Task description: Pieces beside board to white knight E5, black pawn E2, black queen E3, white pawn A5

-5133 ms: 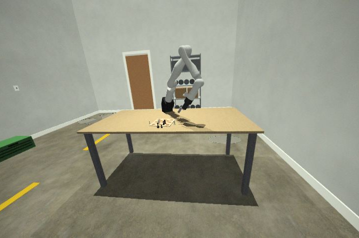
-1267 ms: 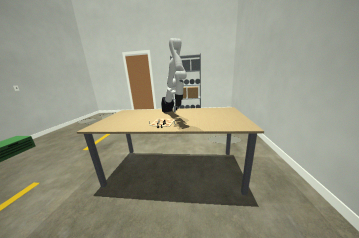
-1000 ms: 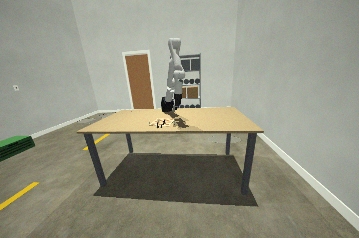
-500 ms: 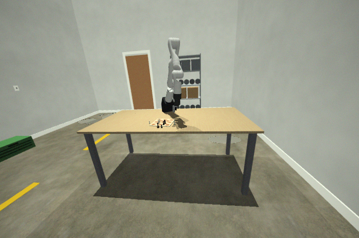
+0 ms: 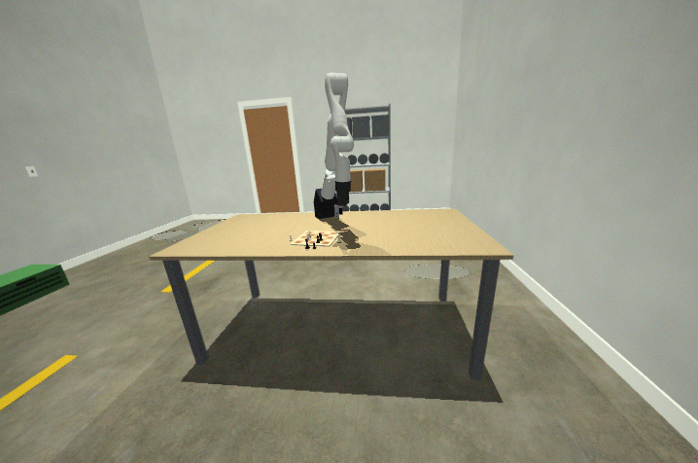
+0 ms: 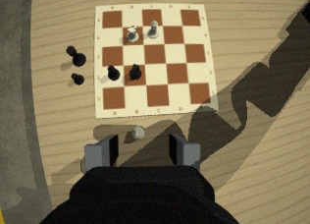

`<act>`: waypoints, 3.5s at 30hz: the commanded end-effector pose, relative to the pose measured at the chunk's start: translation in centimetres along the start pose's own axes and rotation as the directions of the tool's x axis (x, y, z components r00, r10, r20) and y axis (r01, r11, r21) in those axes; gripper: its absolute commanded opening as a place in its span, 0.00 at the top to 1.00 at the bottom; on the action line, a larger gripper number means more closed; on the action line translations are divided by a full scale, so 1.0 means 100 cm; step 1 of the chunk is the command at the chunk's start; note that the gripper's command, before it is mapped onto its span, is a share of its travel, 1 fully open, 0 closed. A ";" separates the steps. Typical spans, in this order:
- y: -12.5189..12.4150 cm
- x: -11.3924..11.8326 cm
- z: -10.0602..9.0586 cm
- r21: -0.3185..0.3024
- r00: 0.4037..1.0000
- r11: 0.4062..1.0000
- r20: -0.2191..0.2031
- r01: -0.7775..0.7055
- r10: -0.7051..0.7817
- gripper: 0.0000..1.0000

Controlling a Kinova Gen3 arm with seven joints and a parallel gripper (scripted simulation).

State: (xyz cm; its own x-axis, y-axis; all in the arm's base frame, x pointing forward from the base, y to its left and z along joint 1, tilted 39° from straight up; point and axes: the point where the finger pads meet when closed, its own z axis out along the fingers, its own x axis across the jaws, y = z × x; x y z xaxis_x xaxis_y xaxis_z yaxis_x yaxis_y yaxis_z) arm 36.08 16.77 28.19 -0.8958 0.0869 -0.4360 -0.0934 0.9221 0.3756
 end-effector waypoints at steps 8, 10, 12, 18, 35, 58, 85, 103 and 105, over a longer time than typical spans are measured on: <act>-0.003 -0.002 -0.002 -0.023 1.000 1.000 0.011 -0.007 0.007 0.00; -0.003 -0.002 -0.002 -0.023 1.000 1.000 0.011 -0.007 0.007 0.00; -0.003 -0.002 -0.002 -0.023 1.000 1.000 0.011 -0.007 0.007 0.00; -0.004 -0.003 -0.003 -0.033 1.000 0.999 0.016 -0.009 0.010 0.00; -0.006 -0.005 -0.004 -0.051 1.000 0.999 0.026 -0.014 0.015 0.00; -0.007 -0.006 -0.004 -0.058 0.999 0.998 0.030 -0.016 0.017 0.00; -0.009 -0.006 -0.006 -0.054 0.988 0.987 0.032 0.151 -0.149 0.00; -0.013 -0.009 -0.009 -0.043 0.798 0.797 0.038 0.603 -0.602 0.00; -0.013 -0.010 -0.009 -0.040 0.744 0.743 0.039 0.668 -0.667 0.00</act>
State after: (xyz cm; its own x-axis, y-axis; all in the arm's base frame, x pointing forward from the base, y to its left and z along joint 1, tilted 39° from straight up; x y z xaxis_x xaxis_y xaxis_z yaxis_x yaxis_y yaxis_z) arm 36.89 14.61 28.68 -0.6229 -0.5003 -0.6014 -0.6461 0.7625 0.0348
